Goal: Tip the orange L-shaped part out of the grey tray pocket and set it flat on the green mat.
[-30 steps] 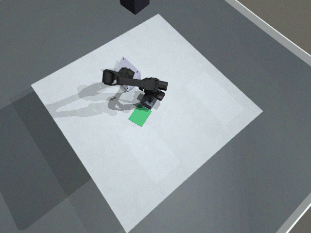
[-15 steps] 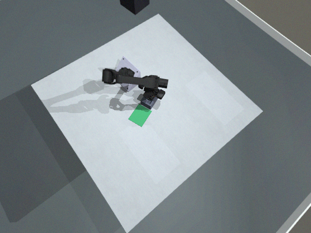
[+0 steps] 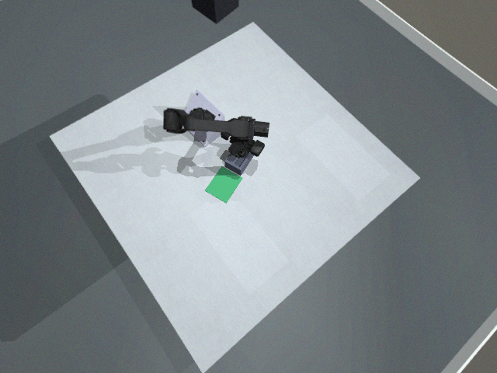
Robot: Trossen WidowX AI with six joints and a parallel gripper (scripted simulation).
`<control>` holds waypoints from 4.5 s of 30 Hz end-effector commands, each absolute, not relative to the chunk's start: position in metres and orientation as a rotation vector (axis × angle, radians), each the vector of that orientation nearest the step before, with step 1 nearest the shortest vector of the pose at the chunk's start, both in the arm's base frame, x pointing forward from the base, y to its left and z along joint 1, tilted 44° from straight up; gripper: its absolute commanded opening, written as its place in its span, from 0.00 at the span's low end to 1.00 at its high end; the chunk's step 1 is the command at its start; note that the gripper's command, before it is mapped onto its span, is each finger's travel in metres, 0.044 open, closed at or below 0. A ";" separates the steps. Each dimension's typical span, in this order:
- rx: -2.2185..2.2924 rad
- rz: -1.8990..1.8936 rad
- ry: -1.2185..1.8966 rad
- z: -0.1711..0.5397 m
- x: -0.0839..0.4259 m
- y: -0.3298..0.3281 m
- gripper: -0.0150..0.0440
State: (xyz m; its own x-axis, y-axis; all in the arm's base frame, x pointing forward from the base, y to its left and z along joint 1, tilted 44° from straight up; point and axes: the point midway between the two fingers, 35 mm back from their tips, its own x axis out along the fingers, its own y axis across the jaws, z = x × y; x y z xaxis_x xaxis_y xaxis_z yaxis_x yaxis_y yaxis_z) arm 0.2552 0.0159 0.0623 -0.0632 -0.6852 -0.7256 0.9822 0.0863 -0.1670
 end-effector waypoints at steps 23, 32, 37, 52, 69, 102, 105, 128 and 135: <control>0.489 -1.460 0.790 0.097 0.259 0.001 0.25; 0.488 -1.461 0.788 0.128 0.263 -0.032 0.25; 0.487 -1.461 0.787 0.145 0.265 -0.050 0.25; 0.485 -1.462 0.784 0.187 0.269 -0.095 0.25; 0.486 -1.462 0.783 0.174 0.269 -0.108 0.25; 0.484 -1.462 0.781 0.139 0.265 -0.142 0.25; 0.484 -1.462 0.780 0.135 0.265 -0.146 0.25; 0.489 -1.462 0.780 0.129 0.264 -0.151 0.25; 0.489 -1.462 0.780 0.129 0.264 -0.151 0.57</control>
State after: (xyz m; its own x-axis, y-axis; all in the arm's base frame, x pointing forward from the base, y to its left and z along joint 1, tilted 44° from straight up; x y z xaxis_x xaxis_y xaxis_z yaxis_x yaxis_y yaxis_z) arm 0.2640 -0.1511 0.1290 -0.0639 -0.6881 -0.7228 0.9835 0.0794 -0.1625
